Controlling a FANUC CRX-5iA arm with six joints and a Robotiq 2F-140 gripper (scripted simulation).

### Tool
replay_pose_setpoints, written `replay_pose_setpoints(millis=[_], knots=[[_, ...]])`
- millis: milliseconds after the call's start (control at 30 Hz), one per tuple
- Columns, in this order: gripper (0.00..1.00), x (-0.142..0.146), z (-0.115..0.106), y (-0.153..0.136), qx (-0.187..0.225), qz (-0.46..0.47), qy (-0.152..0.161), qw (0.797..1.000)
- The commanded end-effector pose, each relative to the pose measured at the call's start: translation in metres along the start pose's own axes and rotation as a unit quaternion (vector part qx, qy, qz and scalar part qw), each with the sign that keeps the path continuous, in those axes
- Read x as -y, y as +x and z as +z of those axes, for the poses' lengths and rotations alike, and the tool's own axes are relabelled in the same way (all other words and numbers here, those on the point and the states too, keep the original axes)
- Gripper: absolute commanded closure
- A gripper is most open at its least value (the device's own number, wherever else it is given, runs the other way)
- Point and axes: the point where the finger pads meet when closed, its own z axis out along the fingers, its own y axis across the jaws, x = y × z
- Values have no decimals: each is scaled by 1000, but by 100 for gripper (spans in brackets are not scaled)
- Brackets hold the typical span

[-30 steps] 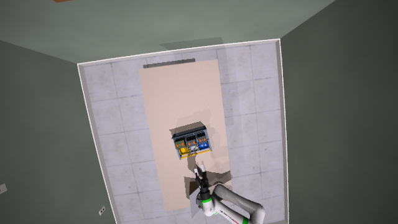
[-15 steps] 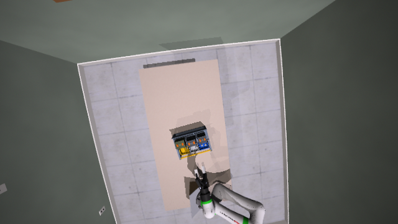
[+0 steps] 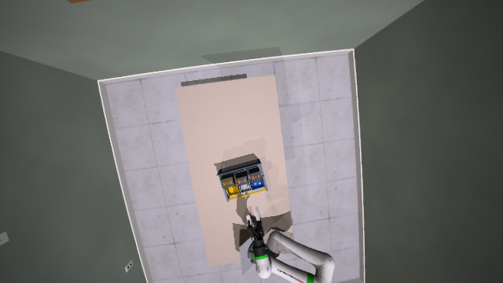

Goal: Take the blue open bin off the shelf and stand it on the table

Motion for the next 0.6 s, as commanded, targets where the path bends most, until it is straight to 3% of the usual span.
replay_pose_setpoints(millis=[0, 233, 267, 400, 567], knots=[[0, -2, -2, -1, -12, 0, 41, 999], [0, -2, -2, -1, -12, 0, 41, 999], [0, 0, 0, 0, -3, 0, 7, 1000], [0, 2, 5, 1, -12, 0, 41, 999], [0, 2, 5, 1, -12, 0, 41, 999]])
